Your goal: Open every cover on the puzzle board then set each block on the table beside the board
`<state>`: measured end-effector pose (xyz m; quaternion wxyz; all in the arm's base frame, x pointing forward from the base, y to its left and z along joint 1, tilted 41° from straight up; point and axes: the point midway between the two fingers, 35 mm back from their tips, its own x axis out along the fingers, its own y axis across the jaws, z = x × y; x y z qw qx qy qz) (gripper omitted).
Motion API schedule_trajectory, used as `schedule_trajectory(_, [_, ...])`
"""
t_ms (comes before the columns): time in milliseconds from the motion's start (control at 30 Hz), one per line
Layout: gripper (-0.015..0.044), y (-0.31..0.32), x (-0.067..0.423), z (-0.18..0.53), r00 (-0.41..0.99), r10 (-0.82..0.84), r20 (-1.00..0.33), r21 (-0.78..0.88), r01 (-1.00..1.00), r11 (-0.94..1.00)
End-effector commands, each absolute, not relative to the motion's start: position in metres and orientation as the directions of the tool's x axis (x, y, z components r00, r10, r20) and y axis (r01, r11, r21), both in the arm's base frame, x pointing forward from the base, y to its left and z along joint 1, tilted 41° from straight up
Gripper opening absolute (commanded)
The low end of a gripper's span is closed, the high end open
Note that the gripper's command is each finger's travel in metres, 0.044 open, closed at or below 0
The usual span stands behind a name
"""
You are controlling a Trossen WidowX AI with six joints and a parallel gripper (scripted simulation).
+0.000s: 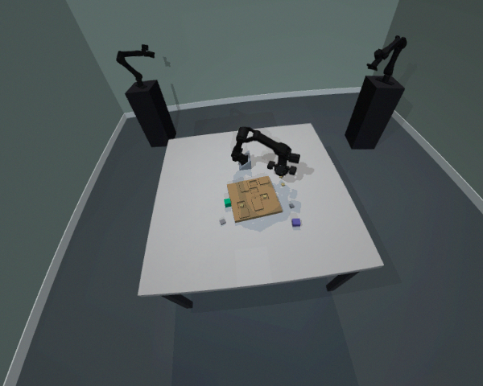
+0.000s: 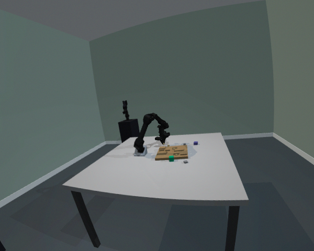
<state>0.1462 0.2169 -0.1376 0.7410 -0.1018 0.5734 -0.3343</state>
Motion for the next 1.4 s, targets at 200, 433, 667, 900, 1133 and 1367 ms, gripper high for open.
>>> schedule_trajectory(200, [0.0080, 0.198, 0.145, -0.152, 0.115, -0.628, -0.770, -0.552, 0.372, 0.746])
schedule_trajectory(433, [0.0080, 0.197, 0.145, -0.153, 0.116, -0.628, -0.770, -0.552, 0.372, 0.746])
schedule_trajectory(667, [0.0080, 0.197, 0.145, -0.153, 0.116, -0.628, -0.770, -0.552, 0.372, 0.746])
schedule_trajectory(900, [0.0264, 0.200, 0.146, -0.152, 0.115, -0.621, -0.776, -0.543, 0.378, 0.750])
schedule_trajectory(1133, [0.0440, 0.201, 0.146, -0.150, 0.115, -0.621, -0.776, -0.544, 0.378, 0.749])
schedule_trajectory(1367, [0.0440, 0.216, 0.144, -0.135, 0.115, -0.622, -0.775, -0.546, 0.376, 0.749])
